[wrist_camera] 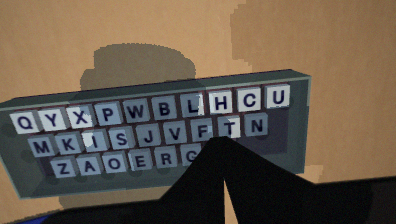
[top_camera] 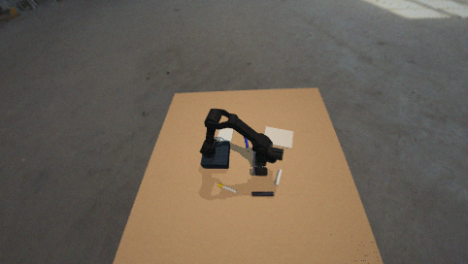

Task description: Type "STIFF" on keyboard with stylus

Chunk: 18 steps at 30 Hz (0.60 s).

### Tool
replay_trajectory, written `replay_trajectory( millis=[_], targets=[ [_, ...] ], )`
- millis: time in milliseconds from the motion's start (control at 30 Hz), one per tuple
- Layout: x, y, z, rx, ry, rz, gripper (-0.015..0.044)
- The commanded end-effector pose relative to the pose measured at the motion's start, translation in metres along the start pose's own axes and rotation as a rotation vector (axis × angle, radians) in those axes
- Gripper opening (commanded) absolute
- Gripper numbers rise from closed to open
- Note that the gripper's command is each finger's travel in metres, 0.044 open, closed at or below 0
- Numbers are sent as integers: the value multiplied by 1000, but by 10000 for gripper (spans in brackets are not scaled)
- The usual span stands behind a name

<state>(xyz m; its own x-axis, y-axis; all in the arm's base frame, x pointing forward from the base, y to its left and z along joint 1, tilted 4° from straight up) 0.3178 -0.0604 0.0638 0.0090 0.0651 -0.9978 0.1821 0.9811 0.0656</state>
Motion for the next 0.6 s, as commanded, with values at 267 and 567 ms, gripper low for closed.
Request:
replay_trajectory(
  millis=[267,567],
  targets=[
    [2,-21,1,8,11,-5,0],
    [2,-2,-31,9,14,-3,0]
  ],
)
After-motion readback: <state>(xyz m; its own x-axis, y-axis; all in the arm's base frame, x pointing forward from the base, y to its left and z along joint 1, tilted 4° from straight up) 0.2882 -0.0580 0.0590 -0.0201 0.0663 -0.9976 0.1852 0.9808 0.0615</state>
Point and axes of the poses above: the point midway between the two fingers, 35 mm back from their tips, its own x axis out along the fingers, its own y axis across the jaws, z = x × y, the point moved 6 cm from there along -x, back along the fingers, and after that the axes turned 11 degrees about x, right-handed, at the moved point
